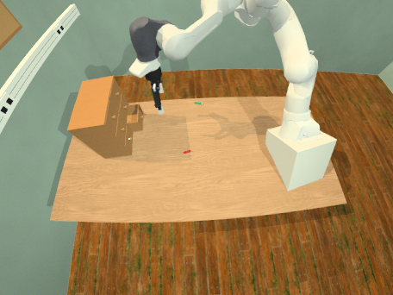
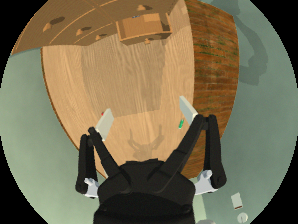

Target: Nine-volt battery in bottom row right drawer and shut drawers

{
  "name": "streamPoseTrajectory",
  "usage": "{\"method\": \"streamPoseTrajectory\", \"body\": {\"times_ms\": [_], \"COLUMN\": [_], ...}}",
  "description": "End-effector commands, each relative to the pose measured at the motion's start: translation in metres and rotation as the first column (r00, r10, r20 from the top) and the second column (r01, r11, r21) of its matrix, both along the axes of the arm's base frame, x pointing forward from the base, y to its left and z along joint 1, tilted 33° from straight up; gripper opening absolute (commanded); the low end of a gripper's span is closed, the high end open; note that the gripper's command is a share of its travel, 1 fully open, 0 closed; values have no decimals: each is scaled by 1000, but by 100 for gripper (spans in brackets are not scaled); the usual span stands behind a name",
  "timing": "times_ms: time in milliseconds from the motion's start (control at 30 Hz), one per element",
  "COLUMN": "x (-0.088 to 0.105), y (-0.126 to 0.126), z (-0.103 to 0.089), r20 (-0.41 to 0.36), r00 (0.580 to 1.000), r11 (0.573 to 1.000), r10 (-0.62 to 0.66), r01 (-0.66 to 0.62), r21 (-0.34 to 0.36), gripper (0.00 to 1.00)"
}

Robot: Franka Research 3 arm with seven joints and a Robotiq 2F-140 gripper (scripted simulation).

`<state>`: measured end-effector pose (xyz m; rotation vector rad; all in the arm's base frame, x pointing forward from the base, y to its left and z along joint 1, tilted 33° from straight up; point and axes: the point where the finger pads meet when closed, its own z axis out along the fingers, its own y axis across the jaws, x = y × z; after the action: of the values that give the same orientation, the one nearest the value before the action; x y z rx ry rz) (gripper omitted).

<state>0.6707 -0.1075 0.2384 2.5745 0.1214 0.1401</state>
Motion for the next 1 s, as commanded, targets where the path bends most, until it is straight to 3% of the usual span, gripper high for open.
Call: {"method": "streamPoseTrajectory", "body": {"times_ms": [0, 433, 533, 633, 967], "x": [0, -1, -3, -8, -12], "y": [0, 0, 0, 0, 0], "z": [1, 0, 2, 6, 9], "r20": [-8, 2, 40, 123, 170], "r00": [1000, 1000, 997, 971, 943], "r11": [1000, 1000, 998, 979, 958], "r10": [11, -6, -67, -206, -287], "r01": [-12, 6, 67, 202, 280], "r21": [-6, 0, 10, 41, 66], "gripper": [100, 100, 100, 100, 100]}}
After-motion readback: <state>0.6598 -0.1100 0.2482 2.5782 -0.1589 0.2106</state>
